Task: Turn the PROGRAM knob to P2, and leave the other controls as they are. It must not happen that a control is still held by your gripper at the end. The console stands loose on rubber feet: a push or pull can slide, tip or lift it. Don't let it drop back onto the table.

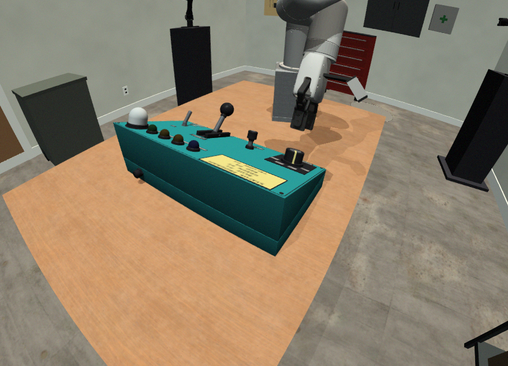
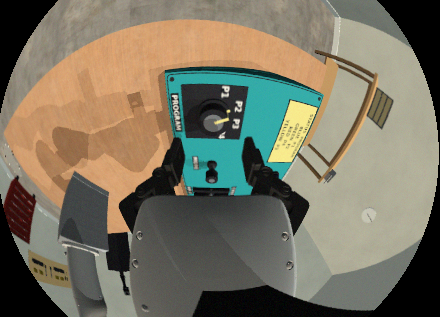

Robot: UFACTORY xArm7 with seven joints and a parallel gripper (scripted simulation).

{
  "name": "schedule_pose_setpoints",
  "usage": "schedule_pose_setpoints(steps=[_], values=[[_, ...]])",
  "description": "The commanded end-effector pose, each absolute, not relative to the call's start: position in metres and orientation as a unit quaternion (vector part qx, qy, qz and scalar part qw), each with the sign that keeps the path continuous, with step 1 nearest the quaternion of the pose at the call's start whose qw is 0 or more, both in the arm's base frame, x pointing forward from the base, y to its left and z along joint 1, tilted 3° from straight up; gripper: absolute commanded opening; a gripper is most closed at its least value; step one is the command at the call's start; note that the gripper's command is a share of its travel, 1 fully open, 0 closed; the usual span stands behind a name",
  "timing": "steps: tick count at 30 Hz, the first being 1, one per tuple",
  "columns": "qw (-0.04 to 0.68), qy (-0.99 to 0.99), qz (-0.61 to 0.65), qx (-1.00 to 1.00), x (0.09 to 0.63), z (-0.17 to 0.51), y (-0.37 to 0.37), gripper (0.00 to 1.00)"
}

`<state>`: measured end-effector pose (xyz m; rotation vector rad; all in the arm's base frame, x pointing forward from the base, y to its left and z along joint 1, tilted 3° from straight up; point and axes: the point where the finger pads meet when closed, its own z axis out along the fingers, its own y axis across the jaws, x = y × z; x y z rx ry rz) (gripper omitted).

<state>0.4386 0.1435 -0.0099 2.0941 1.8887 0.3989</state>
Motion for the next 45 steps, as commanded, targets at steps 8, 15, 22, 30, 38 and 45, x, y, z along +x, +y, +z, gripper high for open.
schedule_pose_setpoints(steps=[8, 15, 22, 30, 38, 45], values=[[0.151, 0.656, 0.135, 0.727, 0.413, 0.053, 0.146, 0.76], [0.151, 0.656, 0.135, 0.727, 0.412, 0.055, 0.146, 0.76], [0.151, 0.656, 0.135, 0.727, 0.412, 0.055, 0.146, 1.00], [0.151, 0.656, 0.135, 0.727, 0.412, 0.055, 0.146, 1.00], [0.151, 0.656, 0.135, 0.727, 0.412, 0.055, 0.146, 1.00], [0.151, 0.656, 0.135, 0.727, 0.412, 0.055, 0.146, 1.00]])
